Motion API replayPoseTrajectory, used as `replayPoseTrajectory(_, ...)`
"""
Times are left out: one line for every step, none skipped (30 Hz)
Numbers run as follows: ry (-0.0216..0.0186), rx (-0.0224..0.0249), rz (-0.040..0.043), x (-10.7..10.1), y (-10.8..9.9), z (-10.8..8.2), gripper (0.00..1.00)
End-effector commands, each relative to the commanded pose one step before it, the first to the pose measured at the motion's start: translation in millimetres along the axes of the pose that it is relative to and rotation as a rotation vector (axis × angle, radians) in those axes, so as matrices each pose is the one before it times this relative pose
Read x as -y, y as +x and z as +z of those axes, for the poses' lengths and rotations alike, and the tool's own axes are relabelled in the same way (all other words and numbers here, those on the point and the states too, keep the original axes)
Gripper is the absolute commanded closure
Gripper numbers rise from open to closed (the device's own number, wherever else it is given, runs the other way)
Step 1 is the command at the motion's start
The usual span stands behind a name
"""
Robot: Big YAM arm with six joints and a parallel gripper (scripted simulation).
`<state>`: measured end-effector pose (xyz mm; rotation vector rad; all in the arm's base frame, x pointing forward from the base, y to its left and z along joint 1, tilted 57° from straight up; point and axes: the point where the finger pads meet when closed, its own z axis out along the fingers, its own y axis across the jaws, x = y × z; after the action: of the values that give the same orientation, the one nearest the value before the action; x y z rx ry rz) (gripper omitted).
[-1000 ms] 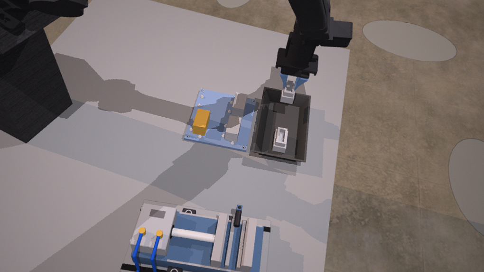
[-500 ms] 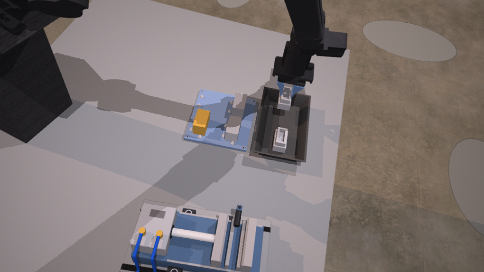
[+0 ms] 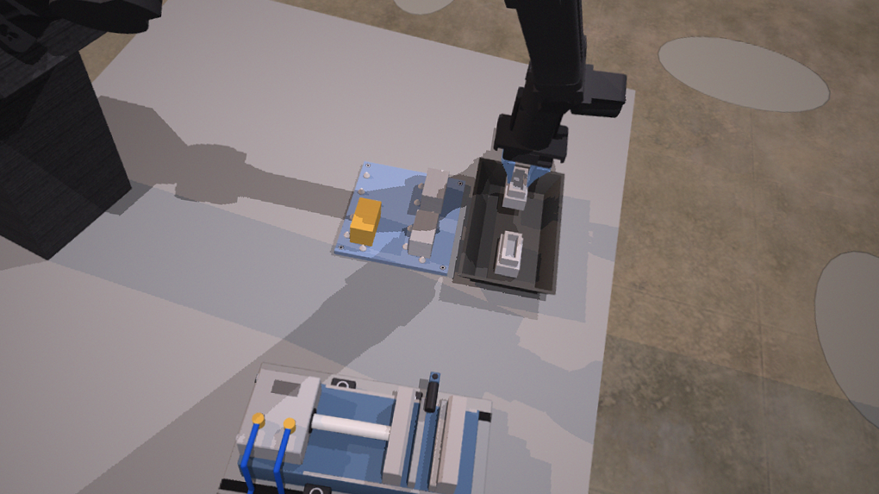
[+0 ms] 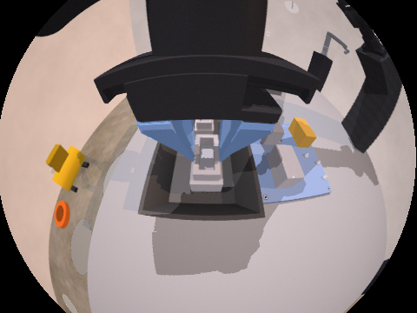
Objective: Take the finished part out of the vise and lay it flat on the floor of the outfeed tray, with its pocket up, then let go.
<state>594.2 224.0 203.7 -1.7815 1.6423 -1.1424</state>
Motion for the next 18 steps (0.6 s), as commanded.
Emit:
replayPoseTrajectory(0.02836, 0.00233, 0.01133, 16.38, 1.81, 2.51, 1.0)
replayPoseTrajectory(0.02878, 0.01989, 0.00582, 12.01, -4.92, -17.31, 1.0)
replayPoseTrajectory(-0.00854, -0.00159, -0.0051, -4.77, -1.02, 4.66, 1.0)
replayPoseTrajectory(-0.00716, -0.0033, -0.00294, -3.07, -0.64, 5.83, 1.0)
replayPoseTrajectory(-0.01028, -0.00653, -0.00347, -4.93, 1.01, 6.75, 1.0)
replayPoseTrajectory(-0.00428, -0.00462, 0.00049, -1.96, 2.69, 2.96, 1.0)
replayPoseTrajectory(-0.00375, -0.00147, -0.00114, -2.26, 1.12, 1.66, 1.0)
replayPoseTrajectory(0.00339, -0.00037, 0.00285, 1.74, 1.73, -1.28, 1.0)
replayPoseTrajectory(0.00728, 0.0011, 0.00461, 4.12, 1.14, -2.44, 1.0)
replayPoseTrajectory(0.00627, 0.00204, 0.00326, 3.5, 0.11, -2.08, 1.0)
replayPoseTrajectory(0.00519, 0.0025, 0.00206, 2.78, -0.53, -1.84, 1.0)
replayPoseTrajectory(0.00014, 0.00133, -0.00106, 0.01, -1.36, 0.47, 1.0)
replayPoseTrajectory(-0.00257, -0.00003, -0.0019, -1.3, -1.06, 1.88, 1.0)
replayPoseTrajectory(-0.00408, -0.0014, -0.00184, -2.19, -0.04, 2.17, 1.0)
replayPoseTrajectory(-0.00432, -0.00213, -0.00128, -2.47, 0.37, 1.95, 1.0)
replayPoseTrajectory(-0.00083, -0.00128, 0.00047, -0.39, 0.73, 0.6, 1.0)
replayPoseTrajectory(0.0, 0.0, 0.0, 0.0, 0.0, 0.0, 1.0)
replayPoseTrajectory(0.0, 0.0, 0.0, 0.0, 0.0, 0.0, 1.0)
